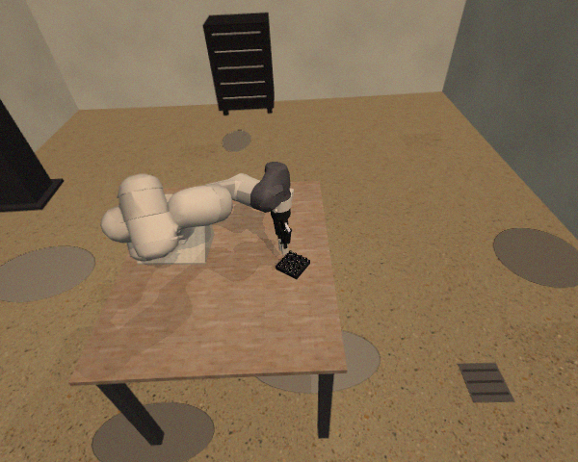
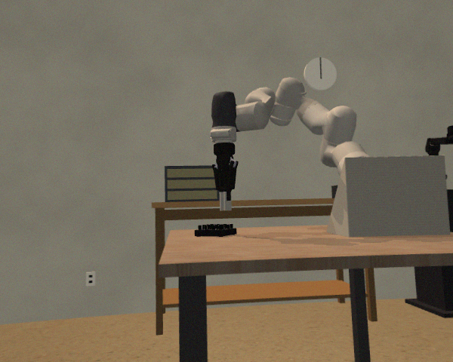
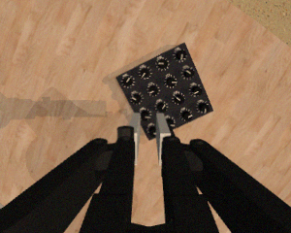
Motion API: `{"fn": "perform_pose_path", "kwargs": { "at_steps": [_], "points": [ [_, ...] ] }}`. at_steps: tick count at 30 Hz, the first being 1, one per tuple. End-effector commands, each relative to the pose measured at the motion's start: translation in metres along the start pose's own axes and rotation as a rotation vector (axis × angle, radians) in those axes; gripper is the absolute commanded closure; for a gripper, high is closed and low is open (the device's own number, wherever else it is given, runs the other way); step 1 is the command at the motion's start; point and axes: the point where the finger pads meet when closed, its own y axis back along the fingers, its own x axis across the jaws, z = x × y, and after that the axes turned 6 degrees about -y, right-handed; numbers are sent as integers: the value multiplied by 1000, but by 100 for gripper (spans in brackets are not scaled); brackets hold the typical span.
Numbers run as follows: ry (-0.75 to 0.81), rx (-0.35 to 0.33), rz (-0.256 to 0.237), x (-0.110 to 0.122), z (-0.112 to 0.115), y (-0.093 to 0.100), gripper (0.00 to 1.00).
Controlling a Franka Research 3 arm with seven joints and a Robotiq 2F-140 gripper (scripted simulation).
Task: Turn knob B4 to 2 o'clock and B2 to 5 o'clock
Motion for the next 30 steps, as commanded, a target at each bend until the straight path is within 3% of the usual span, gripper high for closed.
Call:
{"fn": "perform_pose_path", "kwargs": {
  "at_steps": [1, 25, 30],
  "points": [
    [156, -2, -3, 0, 1, 1, 88],
    [507, -2, -3, -5, 5, 3, 88],
    [518, -2, -3, -5, 5, 3, 88]
  ]
}}
